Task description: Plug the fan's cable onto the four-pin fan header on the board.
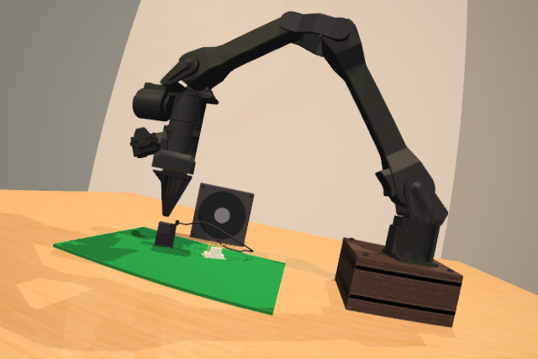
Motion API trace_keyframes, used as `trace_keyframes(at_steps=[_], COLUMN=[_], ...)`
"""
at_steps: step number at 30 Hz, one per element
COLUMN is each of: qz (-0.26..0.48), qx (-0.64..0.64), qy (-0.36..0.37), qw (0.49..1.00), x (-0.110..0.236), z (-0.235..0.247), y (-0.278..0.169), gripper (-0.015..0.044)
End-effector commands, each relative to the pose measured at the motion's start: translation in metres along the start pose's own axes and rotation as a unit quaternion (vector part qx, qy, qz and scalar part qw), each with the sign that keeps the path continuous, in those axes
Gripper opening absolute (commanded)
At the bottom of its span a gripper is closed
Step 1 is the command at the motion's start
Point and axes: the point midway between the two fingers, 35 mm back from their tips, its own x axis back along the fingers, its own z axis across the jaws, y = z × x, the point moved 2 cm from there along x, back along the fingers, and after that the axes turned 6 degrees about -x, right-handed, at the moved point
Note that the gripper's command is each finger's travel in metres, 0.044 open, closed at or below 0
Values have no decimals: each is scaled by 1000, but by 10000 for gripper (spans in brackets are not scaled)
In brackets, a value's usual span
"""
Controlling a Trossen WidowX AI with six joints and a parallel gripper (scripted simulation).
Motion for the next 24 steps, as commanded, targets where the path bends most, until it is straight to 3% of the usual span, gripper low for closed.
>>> trace_keyframes(at_steps=[1, 24], qz=[-8, -8], qx=[1, 1], qy=[-1, -1], qw=[1000, 1000], x=[-1, -38], z=[0, 0], y=[2, 3], gripper=[440, 440])
